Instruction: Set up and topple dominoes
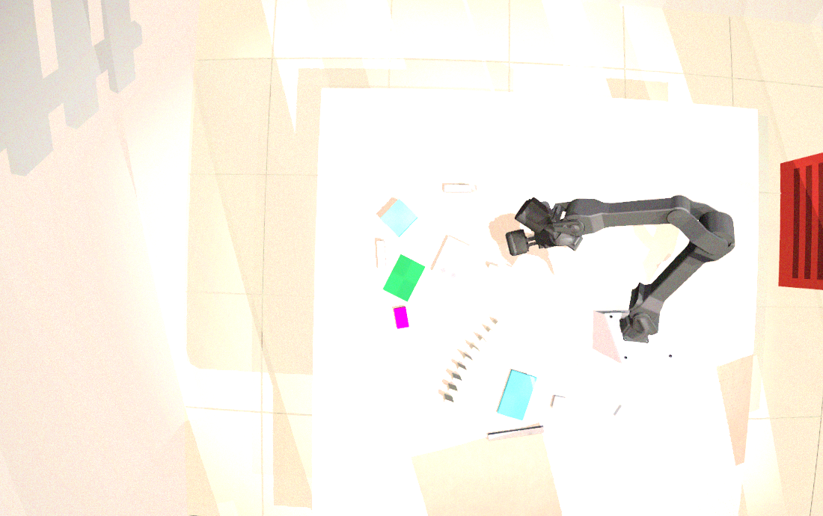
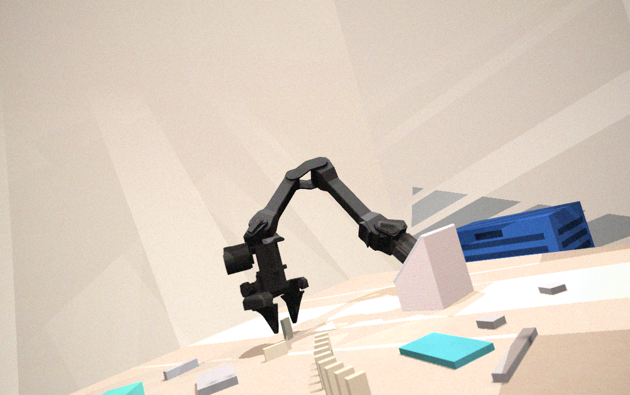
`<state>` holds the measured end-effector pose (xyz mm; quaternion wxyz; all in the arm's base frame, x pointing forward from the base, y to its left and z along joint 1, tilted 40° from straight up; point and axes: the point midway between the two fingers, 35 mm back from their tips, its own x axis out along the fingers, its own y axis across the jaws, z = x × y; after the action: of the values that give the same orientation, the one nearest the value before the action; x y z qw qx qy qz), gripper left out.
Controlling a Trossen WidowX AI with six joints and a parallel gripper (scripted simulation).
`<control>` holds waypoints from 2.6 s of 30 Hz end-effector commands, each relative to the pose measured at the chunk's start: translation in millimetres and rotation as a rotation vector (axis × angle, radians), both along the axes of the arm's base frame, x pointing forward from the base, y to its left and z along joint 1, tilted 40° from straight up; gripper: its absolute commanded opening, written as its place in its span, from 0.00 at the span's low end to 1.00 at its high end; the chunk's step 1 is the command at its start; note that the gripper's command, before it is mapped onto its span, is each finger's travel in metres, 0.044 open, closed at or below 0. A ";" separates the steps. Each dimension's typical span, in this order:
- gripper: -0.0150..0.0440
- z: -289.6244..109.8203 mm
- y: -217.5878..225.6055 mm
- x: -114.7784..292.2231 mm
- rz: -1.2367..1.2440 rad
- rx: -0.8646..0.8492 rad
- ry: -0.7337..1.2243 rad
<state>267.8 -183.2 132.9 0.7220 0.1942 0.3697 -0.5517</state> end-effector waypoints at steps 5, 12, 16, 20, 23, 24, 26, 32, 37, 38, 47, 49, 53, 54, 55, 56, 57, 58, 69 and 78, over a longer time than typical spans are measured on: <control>0.51 -3.9 0.6 -0.8 0.004 0.006 0.010; 0.44 -3.9 0.6 -0.8 0.004 0.006 0.010; 0.44 -3.9 0.6 -0.8 0.004 0.006 0.010; 0.44 8.6 22.4 7.9 0.025 0.018 -0.017; 0.44 28.0 38.1 7.3 0.018 0.024 -0.011; 0.44 34.7 43.3 6.5 0.016 0.024 -0.009; 0.44 48.1 53.5 4.1 0.012 0.025 -0.005; 0.44 99.6 87.8 -15.1 0.000 0.011 0.007; 0.44 98.2 89.5 -13.6 0.018 0.010 0.022; 0.44 94.1 94.6 -9.0 0.073 0.006 0.067; 0.44 14.2 198.8 38.9 1.030 -0.109 0.842; 0.44 0.1 216.1 41.0 1.194 -0.140 0.987; 0.44 -25.8 247.1 40.6 1.486 -0.199 1.252; 0.44 -32.2 254.4 39.7 1.555 -0.214 1.317; 0.44 -36.2 259.0 39.0 1.598 -0.223 1.358; 0.44 -37.4 260.3 38.8 1.611 -0.226 1.370; 0.44 -37.4 260.3 38.8 1.611 -0.226 1.370; 0.44 -37.4 260.3 38.8 1.611 -0.226 1.370; 0.44 -51.3 251.3 43.2 1.607 -0.221 1.362; 0.44 -91.9 220.1 52.7 1.605 -0.219 1.357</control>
<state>321.2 48.5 55.8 0.5399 -0.5191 0.6596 0.0631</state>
